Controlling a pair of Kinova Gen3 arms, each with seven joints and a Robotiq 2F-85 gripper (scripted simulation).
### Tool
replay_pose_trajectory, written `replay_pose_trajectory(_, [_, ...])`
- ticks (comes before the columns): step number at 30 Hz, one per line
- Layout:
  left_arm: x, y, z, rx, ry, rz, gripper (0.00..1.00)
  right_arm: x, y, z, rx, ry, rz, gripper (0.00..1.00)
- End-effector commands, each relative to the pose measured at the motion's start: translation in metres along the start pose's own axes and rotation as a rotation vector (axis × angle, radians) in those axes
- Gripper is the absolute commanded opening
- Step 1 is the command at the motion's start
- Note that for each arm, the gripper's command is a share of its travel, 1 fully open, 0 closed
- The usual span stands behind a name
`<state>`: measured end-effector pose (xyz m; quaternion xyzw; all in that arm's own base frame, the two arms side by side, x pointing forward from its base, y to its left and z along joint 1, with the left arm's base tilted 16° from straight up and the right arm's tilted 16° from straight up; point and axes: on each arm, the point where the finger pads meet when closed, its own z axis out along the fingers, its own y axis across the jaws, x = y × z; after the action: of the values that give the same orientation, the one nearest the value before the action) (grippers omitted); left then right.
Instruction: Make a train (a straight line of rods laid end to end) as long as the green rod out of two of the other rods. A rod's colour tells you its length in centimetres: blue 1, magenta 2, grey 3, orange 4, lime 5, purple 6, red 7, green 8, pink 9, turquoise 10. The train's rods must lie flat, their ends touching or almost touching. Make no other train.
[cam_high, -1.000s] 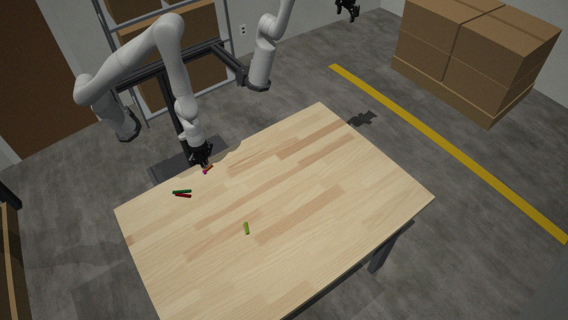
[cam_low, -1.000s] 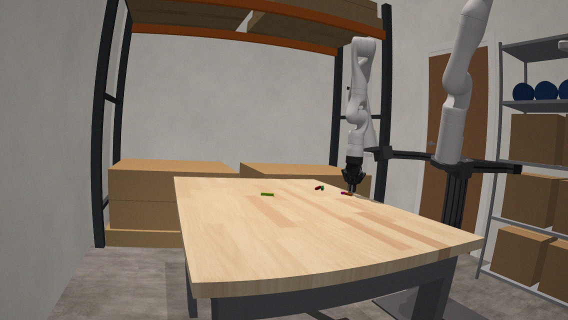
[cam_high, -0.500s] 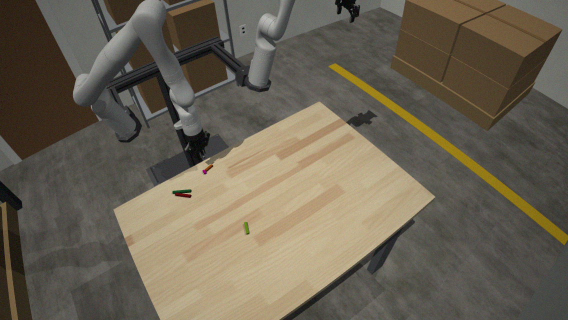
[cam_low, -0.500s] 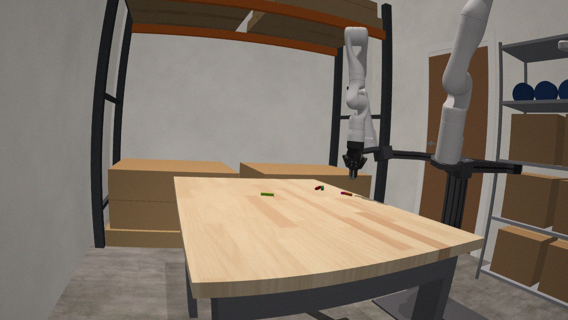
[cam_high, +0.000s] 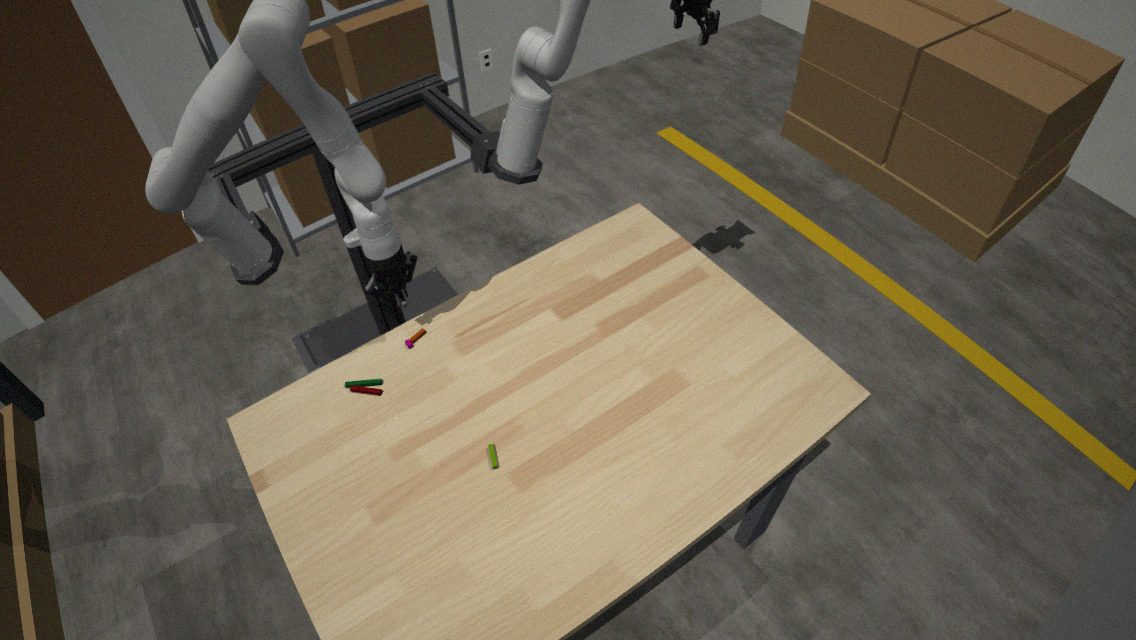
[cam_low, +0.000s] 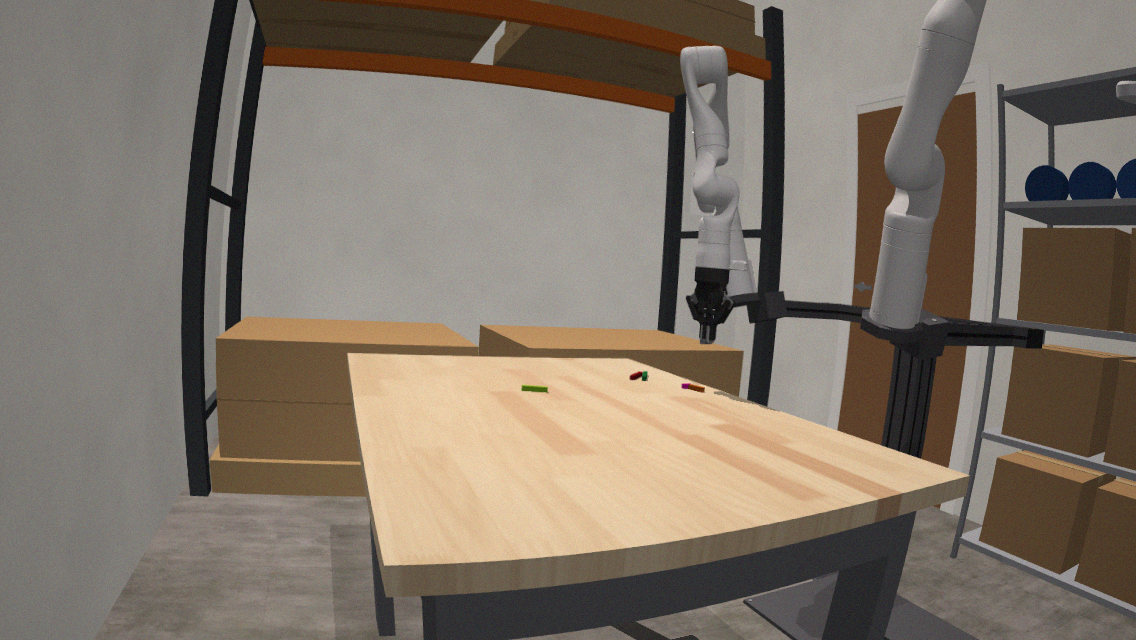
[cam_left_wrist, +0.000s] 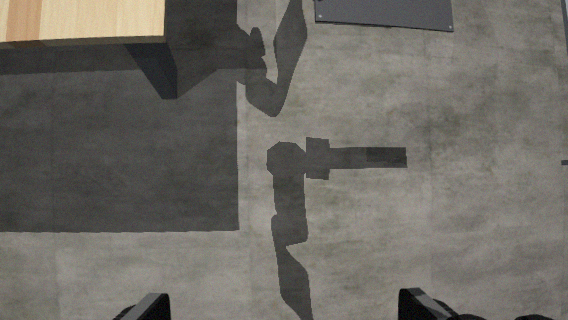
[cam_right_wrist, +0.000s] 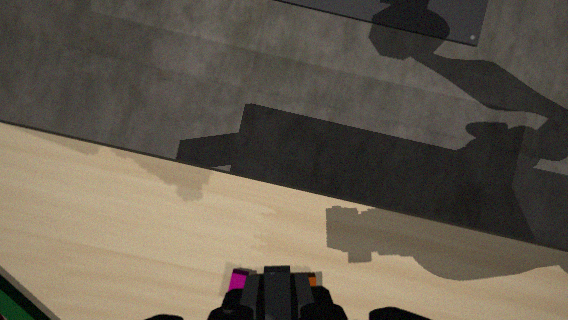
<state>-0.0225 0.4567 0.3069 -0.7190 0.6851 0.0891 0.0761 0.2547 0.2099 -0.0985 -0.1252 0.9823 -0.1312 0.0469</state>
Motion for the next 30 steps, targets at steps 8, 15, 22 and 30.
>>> replay_pose_trajectory(8, [0.000, 0.000, -0.001, 0.000, -0.002, 0.000, 1.000, -0.003, 0.002, 0.000, -0.001, -0.002, -0.010, 0.175])
replay_pose_trajectory(15, [0.000, 0.000, -0.001, 0.000, -0.002, 0.000, 1.000, -0.014, 0.013, 0.003, 0.002, -0.006, -0.067, 0.175])
replay_pose_trajectory(22, [0.000, 0.000, -0.001, 0.000, -0.002, 0.000, 1.000, -0.050, 0.043, 0.009, 0.007, -0.014, -0.226, 0.175])
replay_pose_trajectory(30, [0.000, 0.000, -0.001, 0.000, -0.002, 0.000, 1.000, -0.091, 0.072, 0.010, 0.008, -0.017, -0.381, 0.175])
